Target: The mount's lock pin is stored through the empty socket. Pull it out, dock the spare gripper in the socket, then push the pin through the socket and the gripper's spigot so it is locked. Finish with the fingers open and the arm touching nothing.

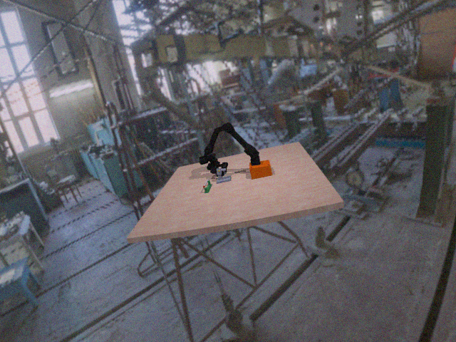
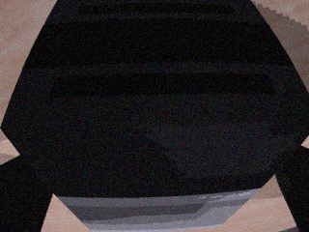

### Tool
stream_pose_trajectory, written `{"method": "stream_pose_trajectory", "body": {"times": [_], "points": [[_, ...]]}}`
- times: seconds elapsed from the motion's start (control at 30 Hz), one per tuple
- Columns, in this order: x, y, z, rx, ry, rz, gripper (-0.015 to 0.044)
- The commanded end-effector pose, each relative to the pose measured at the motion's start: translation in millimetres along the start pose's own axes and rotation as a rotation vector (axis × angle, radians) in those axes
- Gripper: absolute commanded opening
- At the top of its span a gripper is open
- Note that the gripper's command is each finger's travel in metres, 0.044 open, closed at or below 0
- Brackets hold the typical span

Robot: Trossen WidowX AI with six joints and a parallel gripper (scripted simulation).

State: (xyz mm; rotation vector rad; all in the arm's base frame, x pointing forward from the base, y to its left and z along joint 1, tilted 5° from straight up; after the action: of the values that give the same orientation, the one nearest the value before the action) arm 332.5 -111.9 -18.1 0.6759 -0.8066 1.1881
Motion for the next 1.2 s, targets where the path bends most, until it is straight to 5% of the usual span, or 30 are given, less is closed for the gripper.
{"method": "stream_pose_trajectory", "body": {"times": [0.0,0.27,0.47,0.7,1.0,1.17], "points": [[-9,4,-4,0.012,0.005,-0.014,0.0440],[-11,4,-5,0.012,0.005,-0.014,0.0440],[-11,4,-5,0.012,0.005,-0.014,0.0282],[-11,3,-5,0.012,0.005,-0.014,0.0236],[19,0,11,0.012,0.005,-0.013,0.0000],[49,0,28,0.012,0.005,-0.013,0.0000]]}}
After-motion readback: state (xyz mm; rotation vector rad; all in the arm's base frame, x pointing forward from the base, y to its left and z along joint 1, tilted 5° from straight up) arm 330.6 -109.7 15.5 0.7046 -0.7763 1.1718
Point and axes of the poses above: the point midway between the two fingers, 35 mm back from their tips, its own x axis back along the fingers, its own y axis across the jaws, z = x × y, the point moved 2 cm from there along x, back along the fingers, and after that the axes turned 6 degrees about x, right-handed, at the moved point
